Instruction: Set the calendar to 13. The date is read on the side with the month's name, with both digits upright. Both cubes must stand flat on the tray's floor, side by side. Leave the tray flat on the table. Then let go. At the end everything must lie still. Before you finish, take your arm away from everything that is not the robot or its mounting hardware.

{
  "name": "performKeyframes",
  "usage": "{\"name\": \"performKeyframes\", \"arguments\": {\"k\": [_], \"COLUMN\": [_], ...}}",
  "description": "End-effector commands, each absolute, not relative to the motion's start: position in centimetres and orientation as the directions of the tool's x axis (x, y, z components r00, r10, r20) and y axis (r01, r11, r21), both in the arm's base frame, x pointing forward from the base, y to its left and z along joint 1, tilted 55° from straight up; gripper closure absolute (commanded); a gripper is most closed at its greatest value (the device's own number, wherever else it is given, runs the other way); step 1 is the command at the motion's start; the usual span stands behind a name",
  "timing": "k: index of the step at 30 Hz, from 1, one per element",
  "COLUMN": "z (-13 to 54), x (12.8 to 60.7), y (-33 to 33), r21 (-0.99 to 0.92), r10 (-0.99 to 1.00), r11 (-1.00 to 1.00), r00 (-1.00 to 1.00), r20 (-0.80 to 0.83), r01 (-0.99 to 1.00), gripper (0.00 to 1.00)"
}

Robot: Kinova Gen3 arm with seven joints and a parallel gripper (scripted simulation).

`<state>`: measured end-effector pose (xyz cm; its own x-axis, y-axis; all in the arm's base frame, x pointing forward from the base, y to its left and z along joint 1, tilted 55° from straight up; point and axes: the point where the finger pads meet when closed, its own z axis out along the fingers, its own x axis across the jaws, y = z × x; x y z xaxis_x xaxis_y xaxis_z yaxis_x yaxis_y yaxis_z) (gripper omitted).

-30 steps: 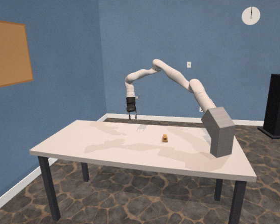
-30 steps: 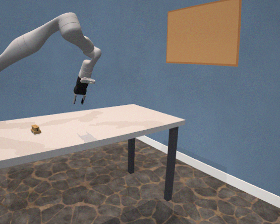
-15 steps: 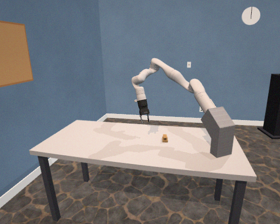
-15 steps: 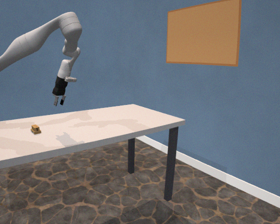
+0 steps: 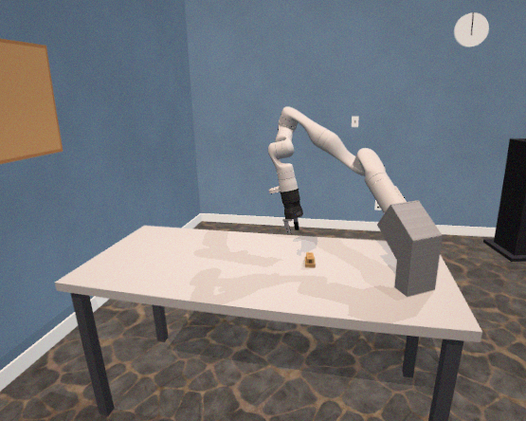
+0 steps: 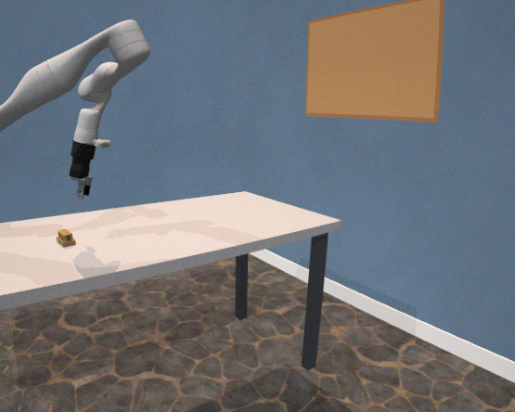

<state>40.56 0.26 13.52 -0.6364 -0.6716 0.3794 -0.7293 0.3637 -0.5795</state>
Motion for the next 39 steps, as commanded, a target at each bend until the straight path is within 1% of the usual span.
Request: {"name": "performKeyframes", "arguments": {"k": [1,4,5,6,8,11,12,16,19,23,39], "z": [12.8,12.5,12.5,12.4,12.4,12.3,12.3,12.2,12.1,12.2,12.2], "x": [38.7,37.4,37.3,36.8,36.8,35.4,35.4,34.3,33.9,33.7,33.8], "y": [0.0,-0.6,-0.7,-0.9,-0.9,-1.8,-1.8,-2.6,-2.8,-3.0,-2.9], "r21": [-0.548,-0.513,-0.510,-0.488,-0.488,-0.425,-0.424,-0.353,-0.320,-0.304,-0.308], "r10": [-0.707,-0.718,-0.718,-0.720,-0.720,-0.705,-0.705,-0.675,-0.660,-0.650,-0.653], "r11": [0.216,0.107,0.098,0.044,0.044,-0.099,-0.100,-0.227,-0.279,-0.304,-0.303], "r00": [-0.516,-0.423,-0.415,-0.366,-0.366,-0.238,-0.237,-0.115,-0.061,-0.037,-0.039], "r20": [0.483,0.553,0.558,0.590,0.590,0.668,0.669,0.729,0.749,0.759,0.757], "r01": [-0.808,-0.852,-0.855,-0.872,-0.872,-0.900,-0.900,-0.908,-0.906,-0.903,-0.902], "gripper": [0.00,0.00,0.00,0.00,0.00,0.00,0.00,0.00,0.00,0.00,0.00]}}
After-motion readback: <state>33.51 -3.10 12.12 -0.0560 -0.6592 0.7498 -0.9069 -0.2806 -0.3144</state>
